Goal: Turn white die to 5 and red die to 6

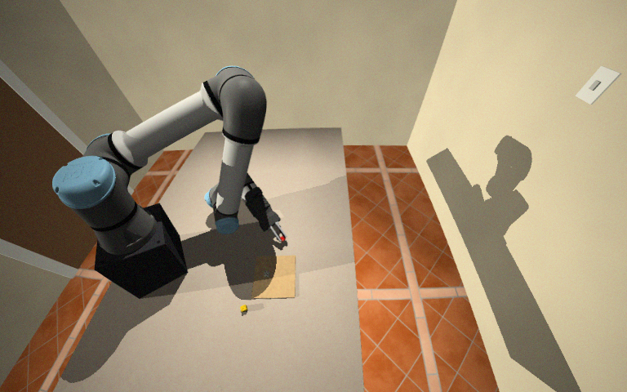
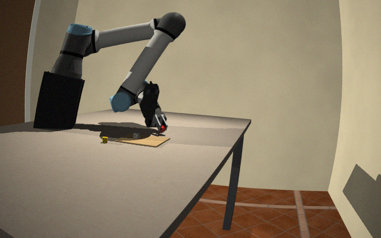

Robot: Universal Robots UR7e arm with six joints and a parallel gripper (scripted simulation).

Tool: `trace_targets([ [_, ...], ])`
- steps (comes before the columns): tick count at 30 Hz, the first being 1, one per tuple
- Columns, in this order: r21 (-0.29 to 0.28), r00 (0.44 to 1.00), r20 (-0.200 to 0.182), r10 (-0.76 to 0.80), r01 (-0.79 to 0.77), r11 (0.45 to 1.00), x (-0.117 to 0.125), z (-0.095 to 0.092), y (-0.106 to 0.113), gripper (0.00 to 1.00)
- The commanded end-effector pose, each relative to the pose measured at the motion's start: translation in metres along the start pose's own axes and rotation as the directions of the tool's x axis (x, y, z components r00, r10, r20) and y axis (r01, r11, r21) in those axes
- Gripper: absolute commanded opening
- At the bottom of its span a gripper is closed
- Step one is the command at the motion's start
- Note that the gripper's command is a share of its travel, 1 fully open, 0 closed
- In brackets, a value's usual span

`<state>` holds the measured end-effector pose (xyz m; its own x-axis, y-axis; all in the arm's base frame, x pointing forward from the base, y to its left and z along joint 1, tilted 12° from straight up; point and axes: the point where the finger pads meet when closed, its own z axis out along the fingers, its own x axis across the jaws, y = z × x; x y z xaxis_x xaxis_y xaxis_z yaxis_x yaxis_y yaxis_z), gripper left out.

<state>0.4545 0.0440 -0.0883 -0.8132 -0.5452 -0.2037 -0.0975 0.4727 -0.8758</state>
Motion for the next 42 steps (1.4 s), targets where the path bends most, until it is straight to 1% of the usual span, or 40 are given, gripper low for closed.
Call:
trace_targets([
  [1, 0.001, 1.000, 0.000, 0.001, -0.001, 1.000, -0.0002, 0.0001, 0.0001, 0.34],
  [18, 0.001, 1.000, 0.000, 0.001, -0.001, 1.000, -0.0002, 0.0041, 0.0076, 0.34],
  [42, 0.001, 1.000, 0.000, 0.001, -0.001, 1.000, -0.0002, 0.0043, 0.0079, 0.34],
])
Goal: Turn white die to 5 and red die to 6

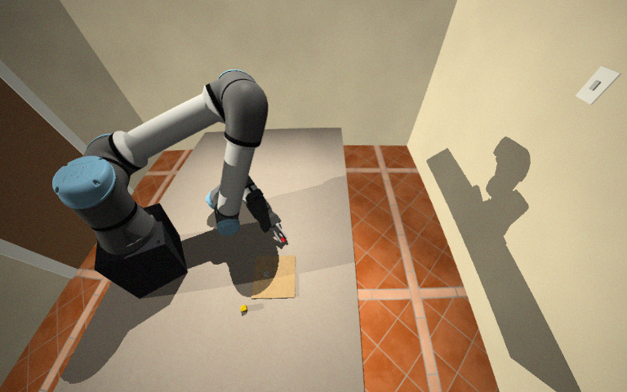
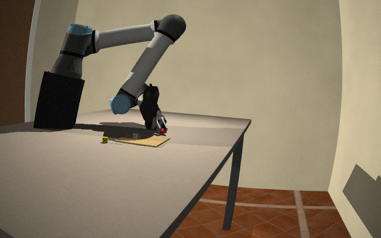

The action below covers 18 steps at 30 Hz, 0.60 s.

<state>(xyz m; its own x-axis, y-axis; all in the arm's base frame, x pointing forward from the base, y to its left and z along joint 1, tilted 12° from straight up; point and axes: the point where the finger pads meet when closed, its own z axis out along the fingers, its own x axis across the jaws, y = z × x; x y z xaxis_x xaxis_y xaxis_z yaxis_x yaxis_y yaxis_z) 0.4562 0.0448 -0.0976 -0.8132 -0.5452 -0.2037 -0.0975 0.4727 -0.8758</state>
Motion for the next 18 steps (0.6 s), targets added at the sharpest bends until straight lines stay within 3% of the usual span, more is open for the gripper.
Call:
trace_targets([
  [1, 0.001, 1.000, 0.000, 0.001, -0.001, 1.000, -0.0002, -0.0002, -0.0005, 0.34],
  [14, 0.001, 1.000, 0.000, 0.001, -0.001, 1.000, -0.0002, -0.0002, -0.0005, 0.34],
  [15, 0.001, 1.000, 0.000, 0.001, -0.001, 1.000, -0.0002, -0.0002, -0.0005, 0.40],
  [18, 0.001, 1.000, 0.000, 0.001, -0.001, 1.000, -0.0002, -0.0002, -0.0005, 0.40],
])
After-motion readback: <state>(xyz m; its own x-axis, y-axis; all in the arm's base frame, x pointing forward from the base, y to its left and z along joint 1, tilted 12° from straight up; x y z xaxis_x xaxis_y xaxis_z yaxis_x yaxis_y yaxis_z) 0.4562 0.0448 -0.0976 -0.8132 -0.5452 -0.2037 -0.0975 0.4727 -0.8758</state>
